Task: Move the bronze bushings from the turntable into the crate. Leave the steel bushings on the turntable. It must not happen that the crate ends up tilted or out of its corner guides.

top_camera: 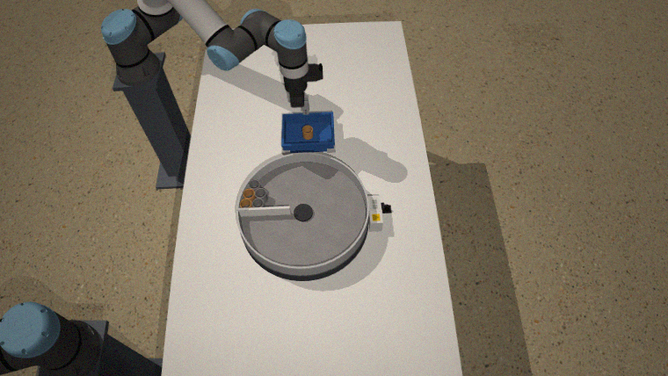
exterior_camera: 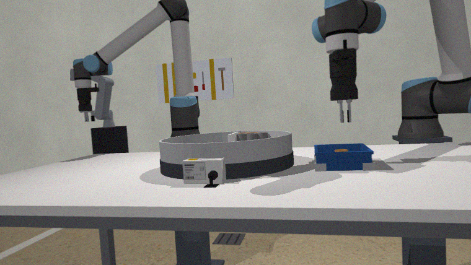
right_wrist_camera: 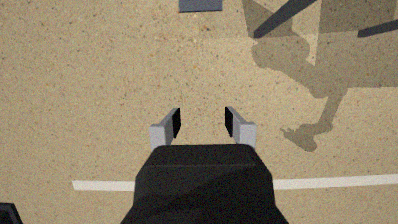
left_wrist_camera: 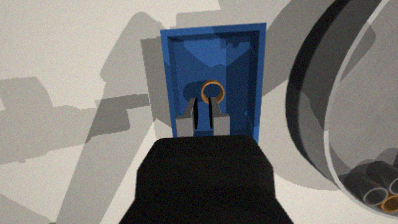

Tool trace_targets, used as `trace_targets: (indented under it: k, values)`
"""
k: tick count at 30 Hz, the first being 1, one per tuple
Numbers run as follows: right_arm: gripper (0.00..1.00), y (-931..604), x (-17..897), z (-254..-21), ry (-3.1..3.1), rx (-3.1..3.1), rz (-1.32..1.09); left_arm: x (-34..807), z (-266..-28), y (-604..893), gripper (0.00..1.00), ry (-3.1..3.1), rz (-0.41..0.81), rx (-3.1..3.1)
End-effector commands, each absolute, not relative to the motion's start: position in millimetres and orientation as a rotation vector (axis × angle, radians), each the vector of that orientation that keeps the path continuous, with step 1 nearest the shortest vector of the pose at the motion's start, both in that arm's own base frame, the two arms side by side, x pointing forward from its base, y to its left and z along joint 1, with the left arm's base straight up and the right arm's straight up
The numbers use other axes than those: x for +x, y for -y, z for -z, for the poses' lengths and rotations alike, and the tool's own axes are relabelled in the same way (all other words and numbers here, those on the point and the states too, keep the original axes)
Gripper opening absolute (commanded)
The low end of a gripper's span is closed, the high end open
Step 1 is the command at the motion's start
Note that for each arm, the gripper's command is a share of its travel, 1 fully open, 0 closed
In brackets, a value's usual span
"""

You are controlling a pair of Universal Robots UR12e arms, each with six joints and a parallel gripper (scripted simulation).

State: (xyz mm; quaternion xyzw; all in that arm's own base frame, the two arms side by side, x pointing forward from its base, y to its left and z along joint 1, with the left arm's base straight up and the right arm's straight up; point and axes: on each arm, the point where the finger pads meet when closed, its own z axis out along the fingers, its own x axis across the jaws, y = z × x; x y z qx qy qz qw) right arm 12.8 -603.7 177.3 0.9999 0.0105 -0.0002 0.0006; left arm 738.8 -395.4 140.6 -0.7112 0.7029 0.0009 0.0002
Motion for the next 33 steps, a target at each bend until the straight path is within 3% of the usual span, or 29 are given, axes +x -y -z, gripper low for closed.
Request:
trace_targets:
  k: [1,33]
  values:
    - [1.00,603.9,13.5,-177.0,-0.035,3.141,0.000,741.8,-144.8,395.7,0.38,-2.207,0.007,-2.236]
    - [1.00,603.9,13.5,-177.0,-0.035,3.141,0.000,741.7,-147.0,395.7,0.38,-2.207,0.006,-2.236]
